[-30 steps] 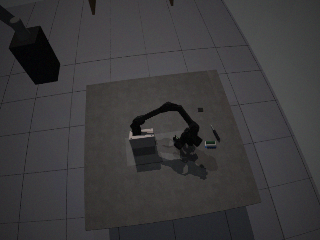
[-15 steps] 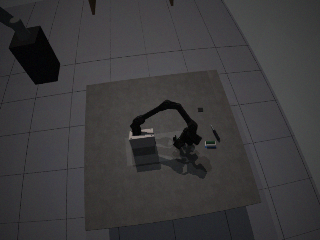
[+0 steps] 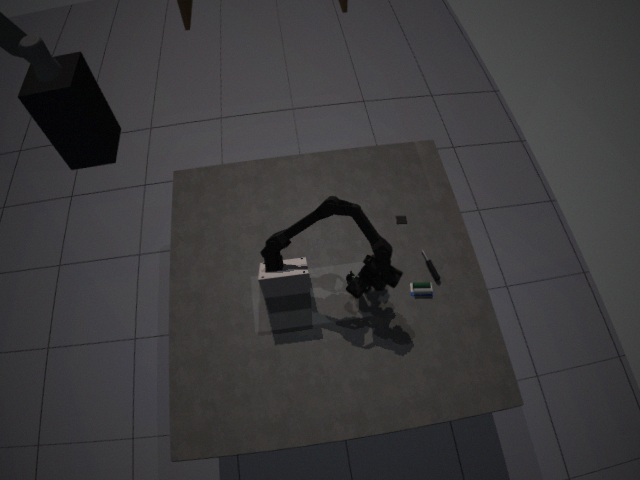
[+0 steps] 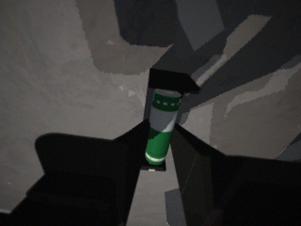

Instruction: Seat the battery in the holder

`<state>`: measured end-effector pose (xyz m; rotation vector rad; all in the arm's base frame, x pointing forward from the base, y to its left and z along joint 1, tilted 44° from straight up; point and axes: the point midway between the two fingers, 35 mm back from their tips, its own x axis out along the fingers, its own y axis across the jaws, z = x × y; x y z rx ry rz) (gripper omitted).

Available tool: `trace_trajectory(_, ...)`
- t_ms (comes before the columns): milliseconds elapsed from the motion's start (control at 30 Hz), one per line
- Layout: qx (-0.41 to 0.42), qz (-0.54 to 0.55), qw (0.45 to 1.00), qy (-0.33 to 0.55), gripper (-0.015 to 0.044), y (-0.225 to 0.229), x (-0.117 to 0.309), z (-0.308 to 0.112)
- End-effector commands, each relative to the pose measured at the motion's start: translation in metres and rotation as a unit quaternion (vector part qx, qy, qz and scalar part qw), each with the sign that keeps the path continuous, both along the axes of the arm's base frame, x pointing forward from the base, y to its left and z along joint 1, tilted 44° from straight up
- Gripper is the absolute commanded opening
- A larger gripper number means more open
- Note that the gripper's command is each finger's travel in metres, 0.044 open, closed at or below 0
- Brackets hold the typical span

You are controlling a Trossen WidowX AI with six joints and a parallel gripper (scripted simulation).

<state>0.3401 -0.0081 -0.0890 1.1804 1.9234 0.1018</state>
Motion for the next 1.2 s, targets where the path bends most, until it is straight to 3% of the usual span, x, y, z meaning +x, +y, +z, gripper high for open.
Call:
trace_trajectory(0,-0.013,-0.002,1.000,-0.009,0.0072,-0.0020,0.0020,-0.0028)
trace_trajectory(1167,-0.051,-0.038,0.998,-0.030,0.0072,0.0055,-0.0035,-0.0009)
